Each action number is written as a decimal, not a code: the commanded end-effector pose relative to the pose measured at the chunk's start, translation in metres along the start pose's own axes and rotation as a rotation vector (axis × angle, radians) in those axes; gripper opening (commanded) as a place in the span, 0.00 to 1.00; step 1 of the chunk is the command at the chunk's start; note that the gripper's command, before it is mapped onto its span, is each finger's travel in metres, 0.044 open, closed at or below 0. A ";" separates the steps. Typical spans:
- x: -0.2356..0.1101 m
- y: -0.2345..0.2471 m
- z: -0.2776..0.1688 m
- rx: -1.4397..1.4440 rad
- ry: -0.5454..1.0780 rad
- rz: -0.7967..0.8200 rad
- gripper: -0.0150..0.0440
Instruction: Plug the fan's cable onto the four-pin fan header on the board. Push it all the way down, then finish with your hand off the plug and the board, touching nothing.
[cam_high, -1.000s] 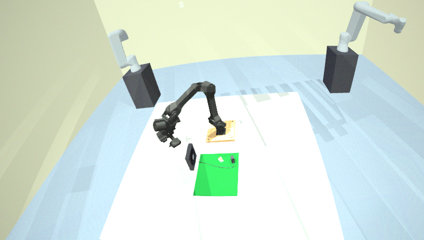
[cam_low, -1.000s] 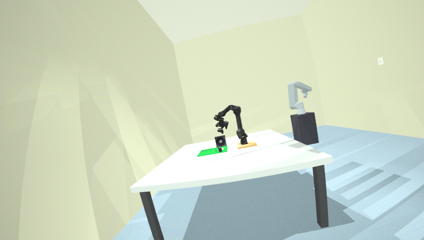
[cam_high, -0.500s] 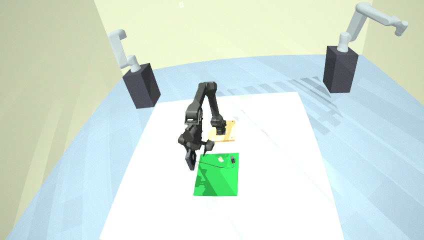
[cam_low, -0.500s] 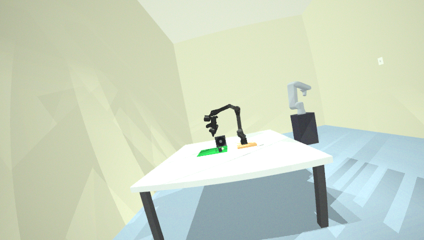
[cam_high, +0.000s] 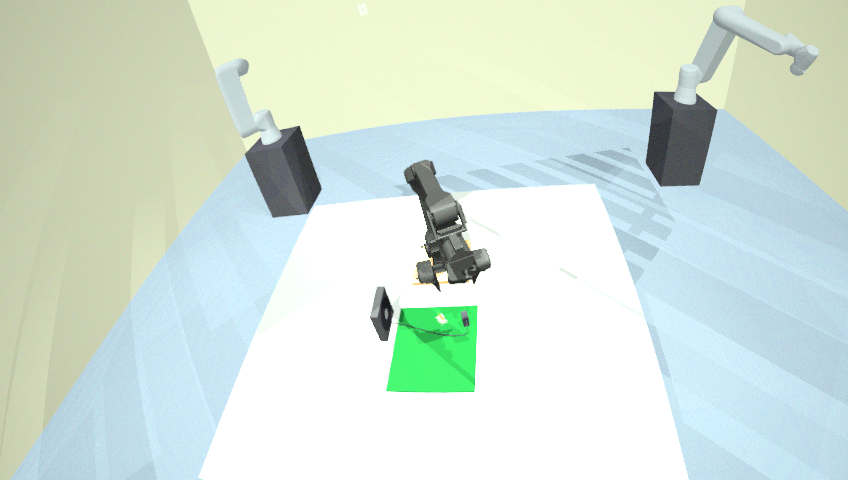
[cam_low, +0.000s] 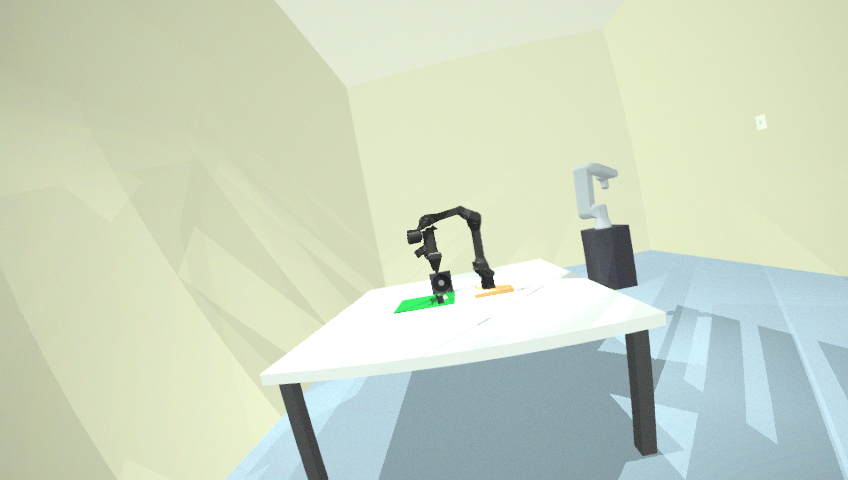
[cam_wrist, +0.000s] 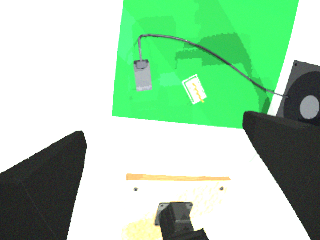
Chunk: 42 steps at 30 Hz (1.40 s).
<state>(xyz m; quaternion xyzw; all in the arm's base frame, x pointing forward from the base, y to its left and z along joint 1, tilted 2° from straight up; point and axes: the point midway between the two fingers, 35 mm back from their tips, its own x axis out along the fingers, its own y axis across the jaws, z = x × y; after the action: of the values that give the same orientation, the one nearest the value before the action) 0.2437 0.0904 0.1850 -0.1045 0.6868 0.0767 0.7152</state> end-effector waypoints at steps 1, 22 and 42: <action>-0.003 0.007 -0.003 -0.010 0.009 0.013 1.00; 0.100 0.009 -0.003 -0.009 0.009 0.013 1.00; 0.132 0.009 -0.003 -0.009 0.009 0.012 1.00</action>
<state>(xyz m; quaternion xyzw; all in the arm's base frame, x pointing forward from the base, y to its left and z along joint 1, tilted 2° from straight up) 0.2454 0.0937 0.0591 -0.1045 0.6892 0.0808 0.7124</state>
